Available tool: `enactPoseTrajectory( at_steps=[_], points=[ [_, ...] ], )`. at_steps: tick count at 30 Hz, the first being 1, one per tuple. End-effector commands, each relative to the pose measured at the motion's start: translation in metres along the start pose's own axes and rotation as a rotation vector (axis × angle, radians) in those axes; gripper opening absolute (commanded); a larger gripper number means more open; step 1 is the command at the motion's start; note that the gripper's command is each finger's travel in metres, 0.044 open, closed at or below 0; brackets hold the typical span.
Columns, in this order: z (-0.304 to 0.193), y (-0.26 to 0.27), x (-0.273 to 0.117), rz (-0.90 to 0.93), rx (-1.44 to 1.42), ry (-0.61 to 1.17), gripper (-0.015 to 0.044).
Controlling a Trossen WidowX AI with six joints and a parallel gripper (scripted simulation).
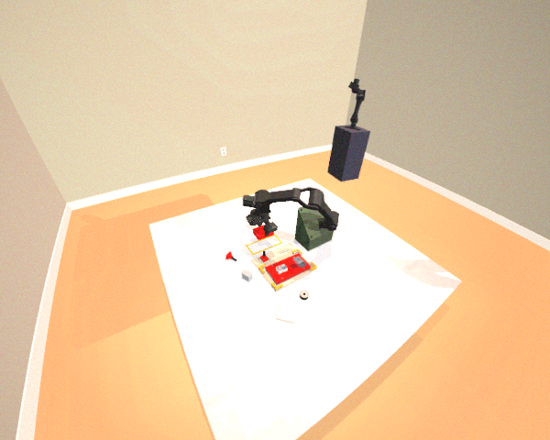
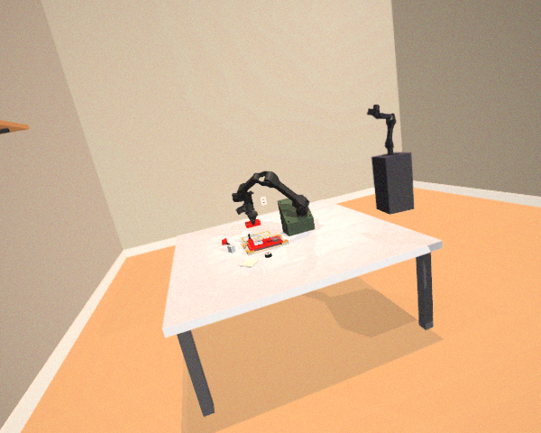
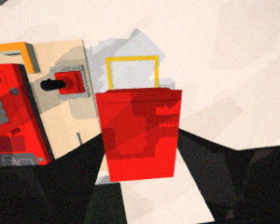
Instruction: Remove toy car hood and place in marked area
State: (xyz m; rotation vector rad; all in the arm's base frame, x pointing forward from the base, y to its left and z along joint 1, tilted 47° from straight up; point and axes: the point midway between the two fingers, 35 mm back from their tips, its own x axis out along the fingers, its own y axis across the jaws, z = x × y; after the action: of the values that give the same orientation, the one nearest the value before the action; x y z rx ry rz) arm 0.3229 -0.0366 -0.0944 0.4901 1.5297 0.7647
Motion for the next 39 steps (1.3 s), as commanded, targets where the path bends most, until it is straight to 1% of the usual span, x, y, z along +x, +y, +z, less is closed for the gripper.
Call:
enactPoseTrajectory(
  at_steps=[1, 39],
  points=[
    [-0.003, 0.001, 0.007, 0.010, 0.010, 0.005, 0.0000],
    [-0.004, 0.002, 0.043, 0.012, 0.010, 0.005, 0.0000]
  ],
)
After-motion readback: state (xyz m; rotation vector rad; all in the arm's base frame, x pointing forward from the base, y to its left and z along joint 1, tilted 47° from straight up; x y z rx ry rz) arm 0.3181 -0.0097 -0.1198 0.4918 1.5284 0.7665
